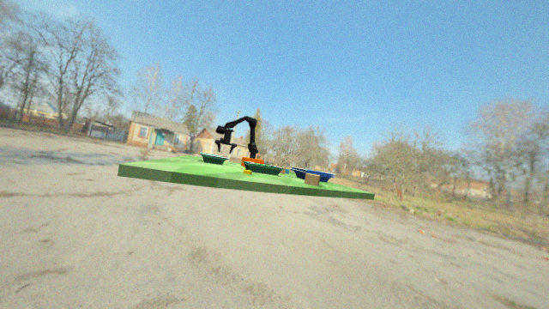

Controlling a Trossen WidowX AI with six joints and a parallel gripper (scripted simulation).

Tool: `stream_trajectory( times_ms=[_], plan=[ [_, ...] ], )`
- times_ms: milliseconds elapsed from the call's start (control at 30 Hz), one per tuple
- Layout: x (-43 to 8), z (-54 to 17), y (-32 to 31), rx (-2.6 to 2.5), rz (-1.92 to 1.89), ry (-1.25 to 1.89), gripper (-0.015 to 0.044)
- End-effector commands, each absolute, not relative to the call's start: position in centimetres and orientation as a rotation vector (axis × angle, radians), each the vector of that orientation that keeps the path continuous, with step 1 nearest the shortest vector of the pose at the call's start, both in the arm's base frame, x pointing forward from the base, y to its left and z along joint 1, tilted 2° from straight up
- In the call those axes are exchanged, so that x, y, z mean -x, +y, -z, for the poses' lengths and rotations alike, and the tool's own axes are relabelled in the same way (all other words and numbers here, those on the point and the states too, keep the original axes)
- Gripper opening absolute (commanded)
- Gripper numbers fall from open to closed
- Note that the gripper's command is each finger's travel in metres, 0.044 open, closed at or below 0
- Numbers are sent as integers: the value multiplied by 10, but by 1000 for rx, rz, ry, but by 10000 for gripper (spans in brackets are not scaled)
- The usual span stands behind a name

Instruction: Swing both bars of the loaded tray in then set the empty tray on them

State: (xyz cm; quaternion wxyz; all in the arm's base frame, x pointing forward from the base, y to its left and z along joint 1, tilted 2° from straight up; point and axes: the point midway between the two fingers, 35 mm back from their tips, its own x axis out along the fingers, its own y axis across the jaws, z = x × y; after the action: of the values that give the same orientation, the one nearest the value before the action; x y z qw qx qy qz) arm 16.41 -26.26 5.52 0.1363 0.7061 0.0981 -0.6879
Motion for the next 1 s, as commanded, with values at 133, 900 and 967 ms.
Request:
stream_trajectory(
  times_ms=[133,900,967],
  plan=[
    [-163,-42,-265,-2063,2002,259,440],
    [-167,29,-266,-2063,2003,260,396],
    [-167,29,-266,-2063,2003,260,367]
  ],
)
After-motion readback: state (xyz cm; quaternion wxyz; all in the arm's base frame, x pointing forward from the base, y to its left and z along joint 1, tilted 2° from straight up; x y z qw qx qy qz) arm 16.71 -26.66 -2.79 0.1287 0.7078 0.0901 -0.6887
